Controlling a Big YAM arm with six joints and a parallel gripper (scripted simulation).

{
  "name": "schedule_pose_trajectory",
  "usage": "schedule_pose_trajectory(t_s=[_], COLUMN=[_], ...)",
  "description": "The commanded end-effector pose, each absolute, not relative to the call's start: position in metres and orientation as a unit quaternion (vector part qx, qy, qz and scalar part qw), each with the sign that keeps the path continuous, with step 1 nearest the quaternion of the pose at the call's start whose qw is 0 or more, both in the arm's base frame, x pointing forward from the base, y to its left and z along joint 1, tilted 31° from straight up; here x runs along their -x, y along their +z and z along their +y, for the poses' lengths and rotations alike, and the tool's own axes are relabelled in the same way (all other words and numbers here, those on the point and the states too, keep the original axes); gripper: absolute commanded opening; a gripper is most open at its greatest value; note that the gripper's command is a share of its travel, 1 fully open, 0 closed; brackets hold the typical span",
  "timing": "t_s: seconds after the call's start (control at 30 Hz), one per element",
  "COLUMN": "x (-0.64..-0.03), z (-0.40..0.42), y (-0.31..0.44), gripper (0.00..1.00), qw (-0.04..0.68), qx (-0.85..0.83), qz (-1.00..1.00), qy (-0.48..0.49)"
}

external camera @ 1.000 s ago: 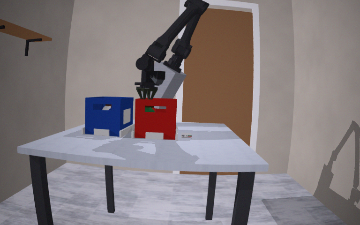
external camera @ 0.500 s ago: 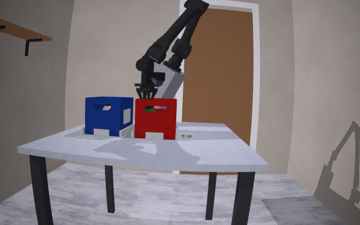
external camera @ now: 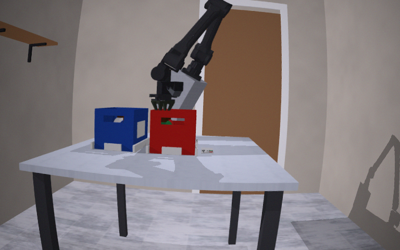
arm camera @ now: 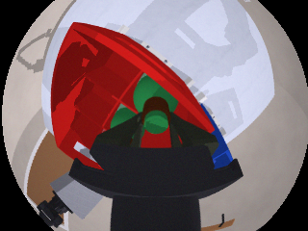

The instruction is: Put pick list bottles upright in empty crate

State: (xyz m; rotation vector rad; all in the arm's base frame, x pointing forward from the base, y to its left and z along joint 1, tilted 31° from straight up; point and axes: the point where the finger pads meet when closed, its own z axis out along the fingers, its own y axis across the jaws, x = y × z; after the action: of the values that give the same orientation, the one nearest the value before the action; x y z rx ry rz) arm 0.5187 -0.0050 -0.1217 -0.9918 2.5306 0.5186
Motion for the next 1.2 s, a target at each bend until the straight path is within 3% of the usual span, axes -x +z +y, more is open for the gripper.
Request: schedule_pose_trajectory(t_s=[0.0,1.17], x=[-0.5397,-0.5368], z=[-0.0007,0.0013], y=[-0.1163,-0.1224], gripper=[0.00,0.00], qw=[0.202,0.199], qx=[0.356,0.356], qz=[0.895,0.896], qy=[0.175,0.177])
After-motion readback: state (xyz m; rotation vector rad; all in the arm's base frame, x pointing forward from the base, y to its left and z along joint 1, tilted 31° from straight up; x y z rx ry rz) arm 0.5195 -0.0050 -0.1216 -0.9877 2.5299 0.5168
